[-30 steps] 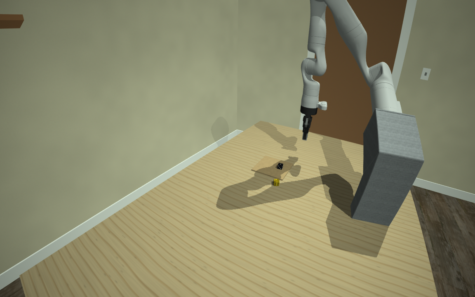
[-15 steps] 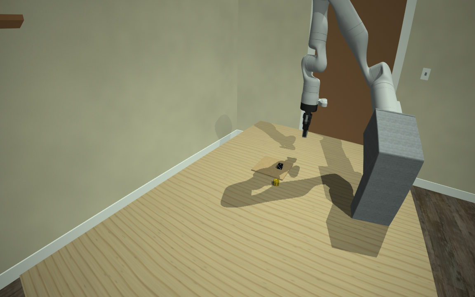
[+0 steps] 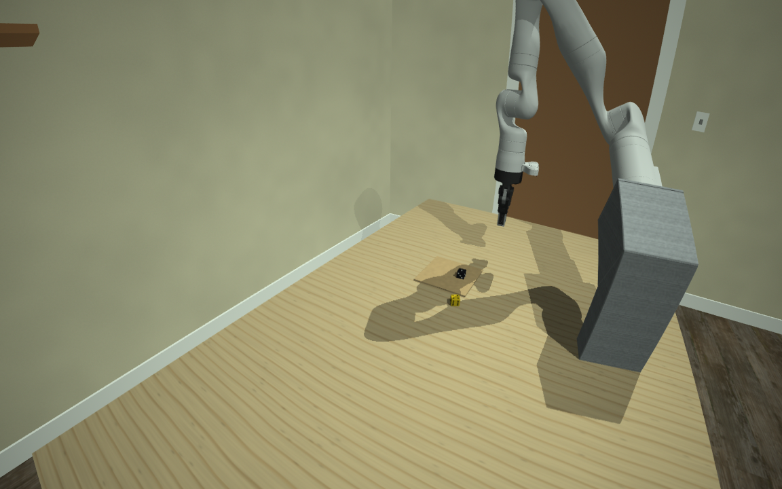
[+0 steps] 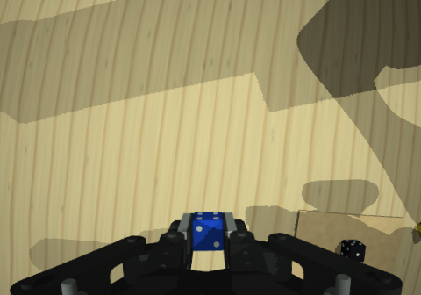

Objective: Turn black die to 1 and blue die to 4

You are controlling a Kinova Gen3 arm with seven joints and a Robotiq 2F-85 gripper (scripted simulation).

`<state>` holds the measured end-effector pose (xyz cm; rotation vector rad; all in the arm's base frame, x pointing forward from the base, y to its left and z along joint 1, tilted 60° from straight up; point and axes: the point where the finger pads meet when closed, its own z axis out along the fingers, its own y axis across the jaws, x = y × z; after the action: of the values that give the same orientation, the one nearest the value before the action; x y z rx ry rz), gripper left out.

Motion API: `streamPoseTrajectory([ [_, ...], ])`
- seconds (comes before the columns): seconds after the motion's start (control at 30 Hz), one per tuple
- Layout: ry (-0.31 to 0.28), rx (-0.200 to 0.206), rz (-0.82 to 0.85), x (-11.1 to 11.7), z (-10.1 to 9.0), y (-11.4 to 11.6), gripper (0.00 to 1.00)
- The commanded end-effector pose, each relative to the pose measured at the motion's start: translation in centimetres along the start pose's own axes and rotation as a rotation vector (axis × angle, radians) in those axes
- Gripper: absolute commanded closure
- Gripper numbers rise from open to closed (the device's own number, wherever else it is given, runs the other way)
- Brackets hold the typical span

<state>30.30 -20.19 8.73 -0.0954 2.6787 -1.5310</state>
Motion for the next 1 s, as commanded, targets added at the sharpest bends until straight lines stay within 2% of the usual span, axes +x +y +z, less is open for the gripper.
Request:
streamPoseTrajectory([
  [0.0, -0.001, 0.000, -0.002, 0.0, 0.0, 0.0, 0.85],
  [0.5, -0.014, 0.001, -0.163, -0.4, 0.1, 0.0, 0.85],
  [0.73, -0.028, 0.005, -0.388, -0.9, 0.3, -0.1, 0.85],
  [0.97, -0.040, 0.012, -0.695, -1.3, 0.6, -0.1, 0.85],
])
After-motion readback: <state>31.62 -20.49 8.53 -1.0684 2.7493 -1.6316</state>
